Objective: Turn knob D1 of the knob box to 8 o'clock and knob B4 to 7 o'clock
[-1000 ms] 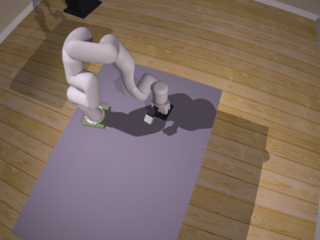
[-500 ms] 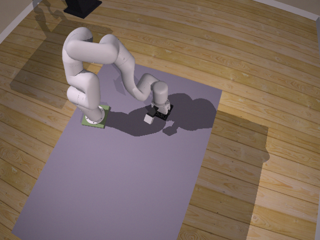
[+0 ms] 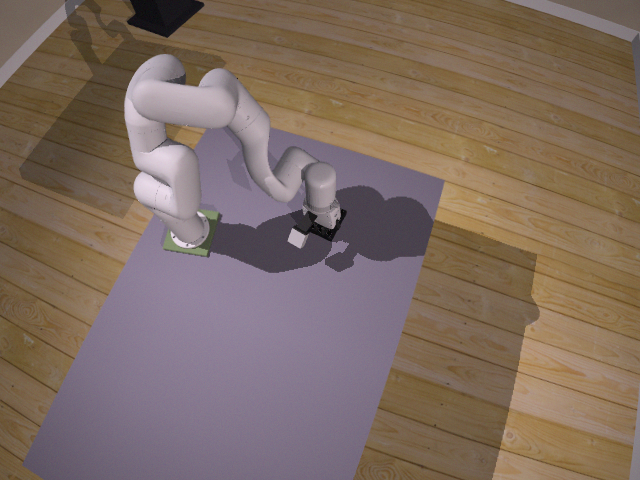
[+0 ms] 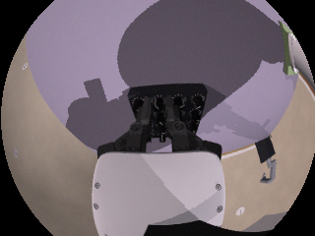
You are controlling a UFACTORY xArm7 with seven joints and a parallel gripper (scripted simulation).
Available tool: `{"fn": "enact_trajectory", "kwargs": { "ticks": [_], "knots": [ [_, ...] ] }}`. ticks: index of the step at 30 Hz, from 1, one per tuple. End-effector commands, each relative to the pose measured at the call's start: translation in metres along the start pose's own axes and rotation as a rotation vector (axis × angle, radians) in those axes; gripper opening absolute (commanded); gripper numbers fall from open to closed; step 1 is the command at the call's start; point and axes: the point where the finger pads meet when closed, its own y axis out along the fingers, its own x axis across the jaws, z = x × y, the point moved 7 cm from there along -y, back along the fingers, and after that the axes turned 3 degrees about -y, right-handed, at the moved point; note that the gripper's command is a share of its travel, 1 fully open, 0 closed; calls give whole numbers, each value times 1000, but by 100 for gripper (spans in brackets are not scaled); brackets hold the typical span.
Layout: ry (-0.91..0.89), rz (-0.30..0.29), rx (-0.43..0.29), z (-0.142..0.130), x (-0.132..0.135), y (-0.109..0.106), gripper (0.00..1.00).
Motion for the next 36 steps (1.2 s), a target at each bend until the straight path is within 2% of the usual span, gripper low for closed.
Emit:
{"fn": "enact_trajectory", "kwargs": {
  "ticks": [1, 2, 36],
  "knots": [
    [0, 3, -2, 0, -1, -1, 19],
    [0, 3, -2, 0, -1, -1, 8],
    [0, 3, -2, 0, -1, -1, 8]
  ]
}}
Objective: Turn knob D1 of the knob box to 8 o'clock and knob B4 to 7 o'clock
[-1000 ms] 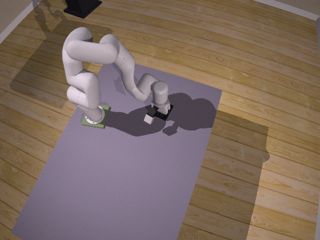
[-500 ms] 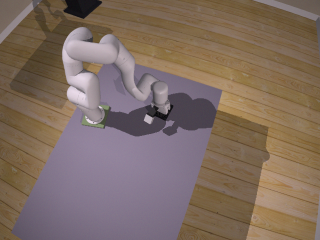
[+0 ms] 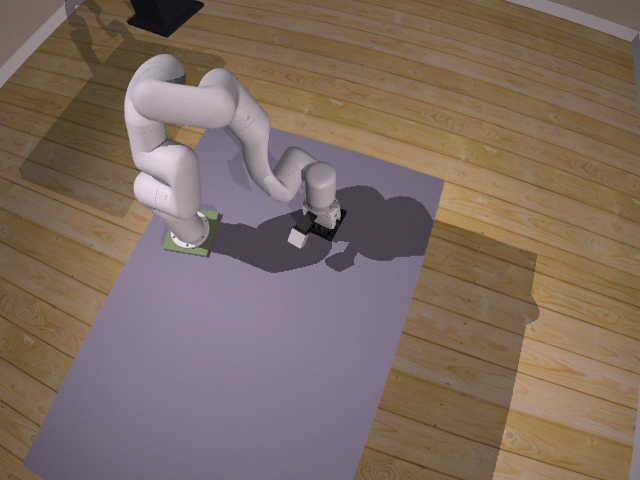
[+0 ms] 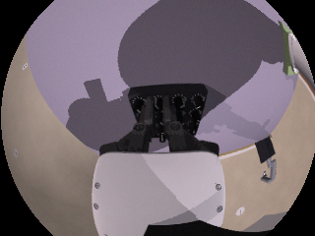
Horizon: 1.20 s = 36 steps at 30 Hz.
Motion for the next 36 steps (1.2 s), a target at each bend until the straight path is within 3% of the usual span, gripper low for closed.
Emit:
{"fn": "enact_trajectory", "kwargs": {
  "ticks": [1, 21, 36],
  "knots": [
    [-1, 3, -2, 0, -1, -1, 8],
    [-75, 3, -2, 0, -1, -1, 8],
    [-299, 3, -1, 0, -1, -1, 8]
  ]
}}
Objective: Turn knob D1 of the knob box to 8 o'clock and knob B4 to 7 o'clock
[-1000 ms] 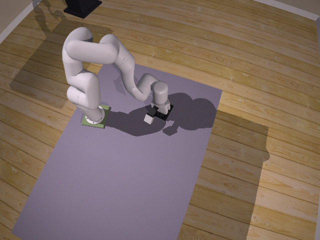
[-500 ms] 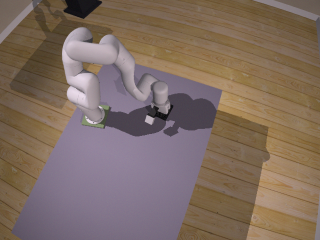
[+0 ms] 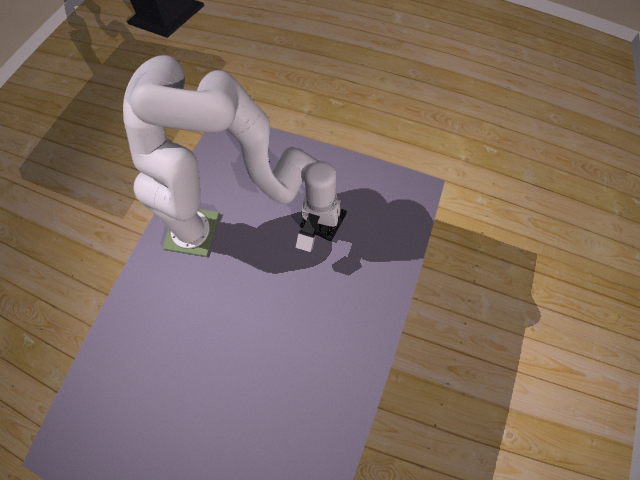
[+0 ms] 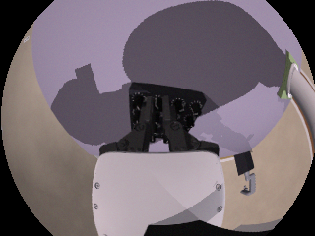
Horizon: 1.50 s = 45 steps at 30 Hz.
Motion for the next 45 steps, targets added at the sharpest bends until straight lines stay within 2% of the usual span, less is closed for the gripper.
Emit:
{"fn": "enact_trajectory", "kwargs": {
  "ticks": [1, 17, 19, 34, 36, 45],
  "knots": [
    [-60, 3, -3, 0, -1, -1, 8],
    [-415, 3, -2, 0, -1, -1, 8],
    [-415, 3, -2, 0, -1, -1, 8],
    [-816, 4, -2, 0, -1, -1, 8],
    [-816, 4, -2, 0, -1, -1, 8],
    [-1034, 4, -1, 0, -1, -1, 8]
  ]
}}
